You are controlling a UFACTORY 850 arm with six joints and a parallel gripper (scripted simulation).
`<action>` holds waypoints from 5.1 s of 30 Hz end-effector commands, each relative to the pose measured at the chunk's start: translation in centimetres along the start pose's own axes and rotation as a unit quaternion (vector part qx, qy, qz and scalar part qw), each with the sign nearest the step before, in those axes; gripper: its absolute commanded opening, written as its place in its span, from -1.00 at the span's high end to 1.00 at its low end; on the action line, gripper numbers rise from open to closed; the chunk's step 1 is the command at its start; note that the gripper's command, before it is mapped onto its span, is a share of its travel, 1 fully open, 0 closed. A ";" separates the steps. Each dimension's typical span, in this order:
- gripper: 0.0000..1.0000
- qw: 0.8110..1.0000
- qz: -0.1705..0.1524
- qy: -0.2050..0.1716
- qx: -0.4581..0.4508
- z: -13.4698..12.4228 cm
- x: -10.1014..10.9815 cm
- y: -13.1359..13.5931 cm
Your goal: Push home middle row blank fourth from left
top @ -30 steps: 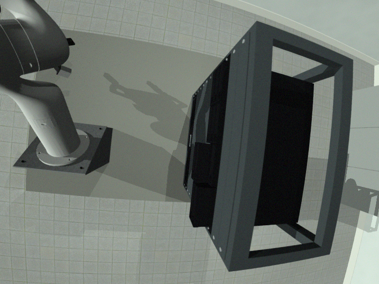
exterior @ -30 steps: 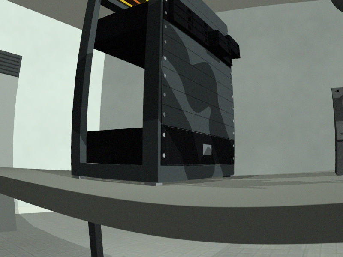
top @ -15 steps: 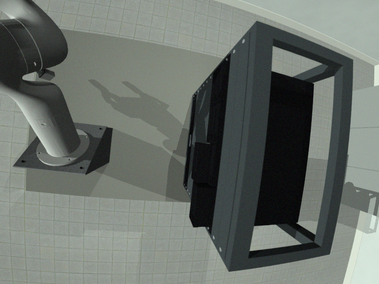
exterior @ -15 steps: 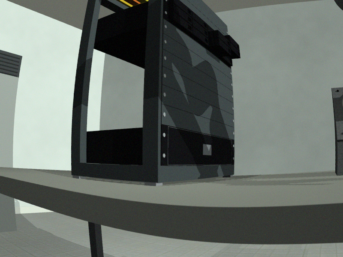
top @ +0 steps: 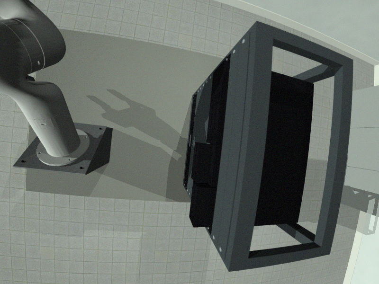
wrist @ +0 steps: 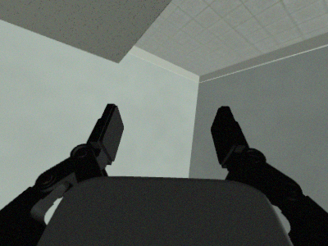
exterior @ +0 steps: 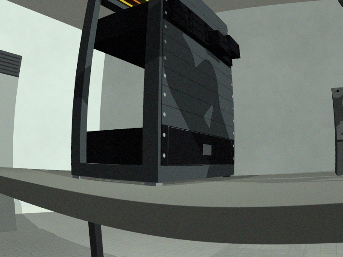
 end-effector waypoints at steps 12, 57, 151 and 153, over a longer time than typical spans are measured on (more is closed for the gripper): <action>-1.00 0.984 -0.150 -0.080 -0.058 -4.2 4.7 9.1; -1.00 0.751 -0.628 -0.120 -0.163 -6.8 33.8 27.2; -1.00 0.059 -0.861 0.431 0.263 28.0 74.7 -2.8; -1.00 0.050 -0.850 0.444 0.280 28.8 74.5 -4.0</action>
Point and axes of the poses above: the point where the finger pads meet when closed, its own x axis back along the fingers, its own y axis across the jaws, z = x × y, the point moved 2 cm from there along x, back along the fingers, and after that the axes turned 9 degrees about x, right-handed, at the moved point
